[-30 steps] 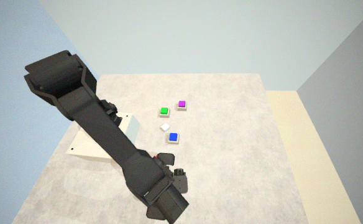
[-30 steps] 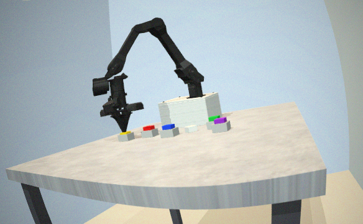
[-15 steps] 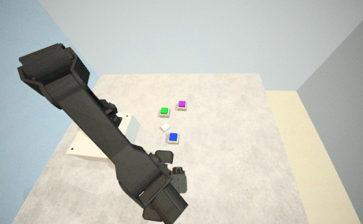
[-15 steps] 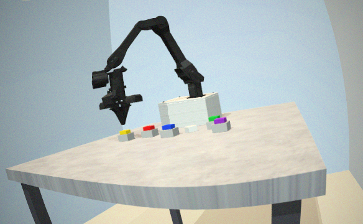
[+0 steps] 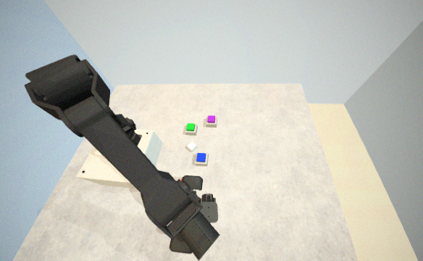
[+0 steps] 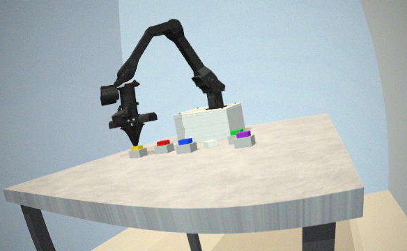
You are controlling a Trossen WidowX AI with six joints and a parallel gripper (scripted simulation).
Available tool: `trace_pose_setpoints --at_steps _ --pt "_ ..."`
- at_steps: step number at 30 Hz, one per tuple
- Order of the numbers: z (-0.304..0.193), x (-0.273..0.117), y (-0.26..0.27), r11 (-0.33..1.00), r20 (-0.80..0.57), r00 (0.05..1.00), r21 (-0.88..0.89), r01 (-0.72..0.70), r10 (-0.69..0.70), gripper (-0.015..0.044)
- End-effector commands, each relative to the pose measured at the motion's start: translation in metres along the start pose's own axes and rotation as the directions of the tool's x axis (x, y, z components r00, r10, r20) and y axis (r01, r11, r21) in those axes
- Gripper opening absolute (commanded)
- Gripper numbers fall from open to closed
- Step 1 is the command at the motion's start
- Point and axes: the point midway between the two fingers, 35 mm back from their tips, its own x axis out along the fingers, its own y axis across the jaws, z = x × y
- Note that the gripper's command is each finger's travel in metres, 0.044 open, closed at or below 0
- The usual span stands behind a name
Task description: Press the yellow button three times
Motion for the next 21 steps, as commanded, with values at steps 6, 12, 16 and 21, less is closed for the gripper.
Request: trace_pose_setpoints --at_steps 6,12,16,21 --pt "-0.0021 0.0079 0.0023 1.000 -0.006 1.000 0.002 -0.008 0.008 0.0020" --pt "-0.0021 0.0079 0.0023 1.000 -0.006 1.000 0.002 -0.008 0.008 0.0020" --pt "-0.0021 0.0079 0.0023 1.000 -0.006 1.000 0.002 -0.008 0.008 0.0020" --pt "-0.0005 0.0033 0.0005 1.000 -0.001 1.000 -0.001 -0.002 0.002 0.0020"
